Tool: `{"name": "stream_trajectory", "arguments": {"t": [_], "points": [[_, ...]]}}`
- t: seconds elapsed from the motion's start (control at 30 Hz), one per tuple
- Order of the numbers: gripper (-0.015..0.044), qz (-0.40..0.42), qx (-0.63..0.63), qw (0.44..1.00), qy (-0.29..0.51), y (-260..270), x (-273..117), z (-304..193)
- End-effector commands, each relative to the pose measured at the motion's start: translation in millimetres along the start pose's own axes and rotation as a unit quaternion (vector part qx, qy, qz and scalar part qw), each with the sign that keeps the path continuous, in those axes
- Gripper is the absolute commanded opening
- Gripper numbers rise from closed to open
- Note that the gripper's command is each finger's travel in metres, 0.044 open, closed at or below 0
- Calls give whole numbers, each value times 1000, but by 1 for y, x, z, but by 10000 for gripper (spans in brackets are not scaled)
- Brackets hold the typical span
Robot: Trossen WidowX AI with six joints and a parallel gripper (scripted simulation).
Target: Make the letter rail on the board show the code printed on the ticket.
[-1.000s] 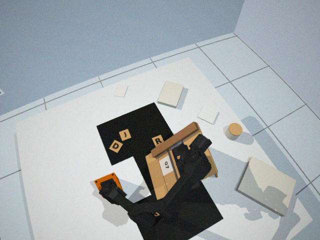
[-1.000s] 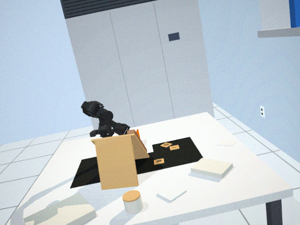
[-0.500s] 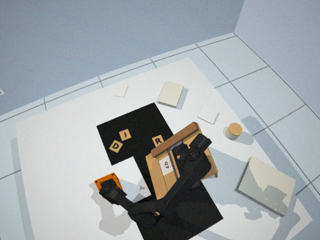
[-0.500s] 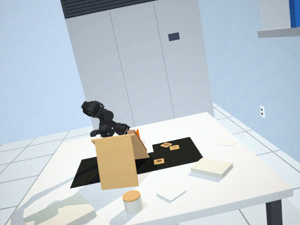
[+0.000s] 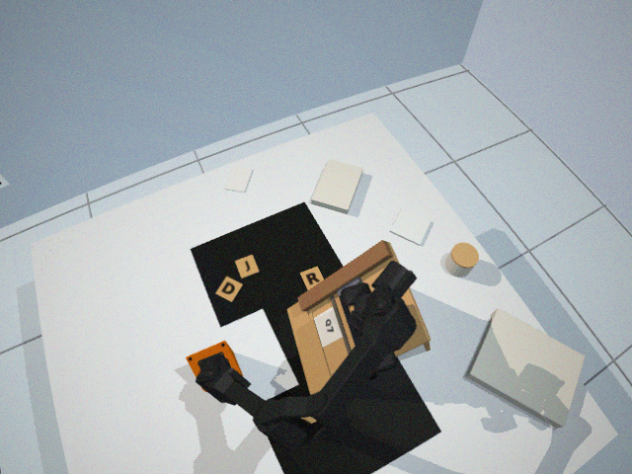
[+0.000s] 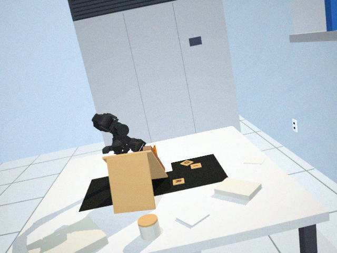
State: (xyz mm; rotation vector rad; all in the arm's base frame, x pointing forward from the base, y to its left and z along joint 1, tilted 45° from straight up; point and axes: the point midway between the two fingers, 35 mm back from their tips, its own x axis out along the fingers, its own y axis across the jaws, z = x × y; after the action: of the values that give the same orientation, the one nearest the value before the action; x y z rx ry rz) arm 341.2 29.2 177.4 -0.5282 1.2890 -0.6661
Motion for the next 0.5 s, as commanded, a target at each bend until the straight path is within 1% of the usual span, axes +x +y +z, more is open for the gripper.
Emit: {"name": "stream_trajectory", "arguments": {"t": [0.0,0.47], "points": [[0,3,1,1000,2,3,1,0],[0,3,1,1000,2,7,1,0]]}}
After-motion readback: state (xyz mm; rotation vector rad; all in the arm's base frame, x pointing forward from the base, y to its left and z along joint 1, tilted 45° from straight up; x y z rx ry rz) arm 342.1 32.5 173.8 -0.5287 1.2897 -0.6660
